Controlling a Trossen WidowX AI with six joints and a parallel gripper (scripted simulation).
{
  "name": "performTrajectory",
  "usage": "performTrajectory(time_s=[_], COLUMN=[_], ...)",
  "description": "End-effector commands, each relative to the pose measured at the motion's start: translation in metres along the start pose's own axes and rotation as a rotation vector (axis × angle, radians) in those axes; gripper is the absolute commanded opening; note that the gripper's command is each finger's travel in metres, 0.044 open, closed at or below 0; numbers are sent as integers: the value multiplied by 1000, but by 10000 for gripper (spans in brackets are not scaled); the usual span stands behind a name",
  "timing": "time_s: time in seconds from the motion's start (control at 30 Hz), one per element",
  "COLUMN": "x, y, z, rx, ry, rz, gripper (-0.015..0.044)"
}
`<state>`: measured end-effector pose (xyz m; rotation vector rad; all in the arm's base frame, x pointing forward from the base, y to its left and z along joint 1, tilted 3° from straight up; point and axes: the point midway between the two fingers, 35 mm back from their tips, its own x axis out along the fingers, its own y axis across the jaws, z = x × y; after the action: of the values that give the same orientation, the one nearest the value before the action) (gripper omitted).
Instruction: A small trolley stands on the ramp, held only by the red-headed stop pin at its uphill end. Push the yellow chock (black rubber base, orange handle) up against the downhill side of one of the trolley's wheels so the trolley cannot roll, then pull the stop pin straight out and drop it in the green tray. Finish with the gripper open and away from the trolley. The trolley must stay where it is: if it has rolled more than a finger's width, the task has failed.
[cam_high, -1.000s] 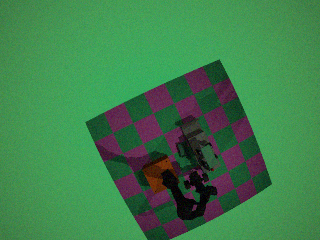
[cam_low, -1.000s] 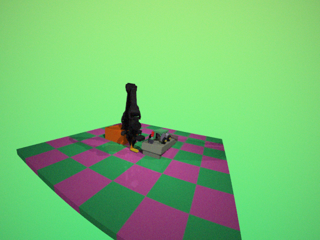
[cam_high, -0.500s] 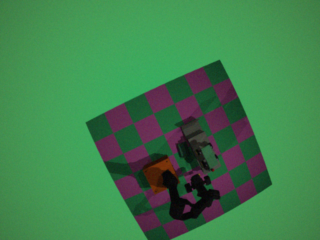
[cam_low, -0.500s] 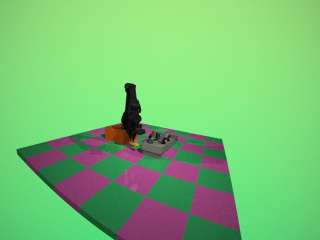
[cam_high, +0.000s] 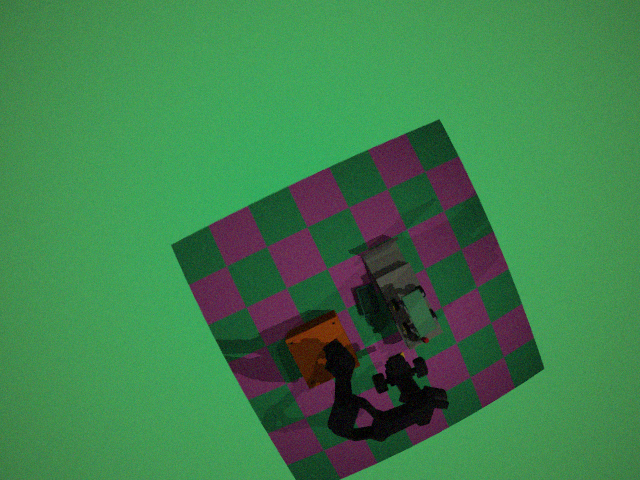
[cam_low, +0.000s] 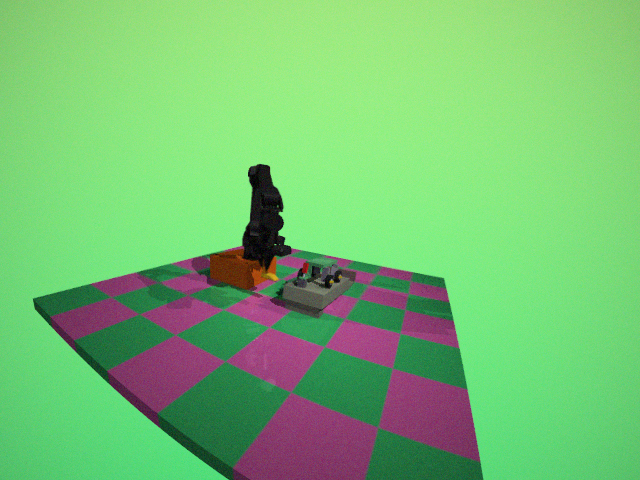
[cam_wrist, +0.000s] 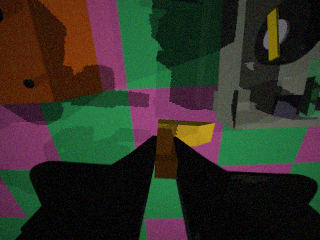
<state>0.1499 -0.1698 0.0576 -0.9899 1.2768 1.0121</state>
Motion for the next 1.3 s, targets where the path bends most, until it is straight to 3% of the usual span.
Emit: performTrajectory(time_s=[0.0, 0.67, 1.27], x=[-15, -51, -51], y=[-2, -6, -6], z=[-2, -6, -6], rx=[-4, 2, 585], ry=[8, 9, 4], rz=[-6, -6, -9], gripper=[0, 0, 0])
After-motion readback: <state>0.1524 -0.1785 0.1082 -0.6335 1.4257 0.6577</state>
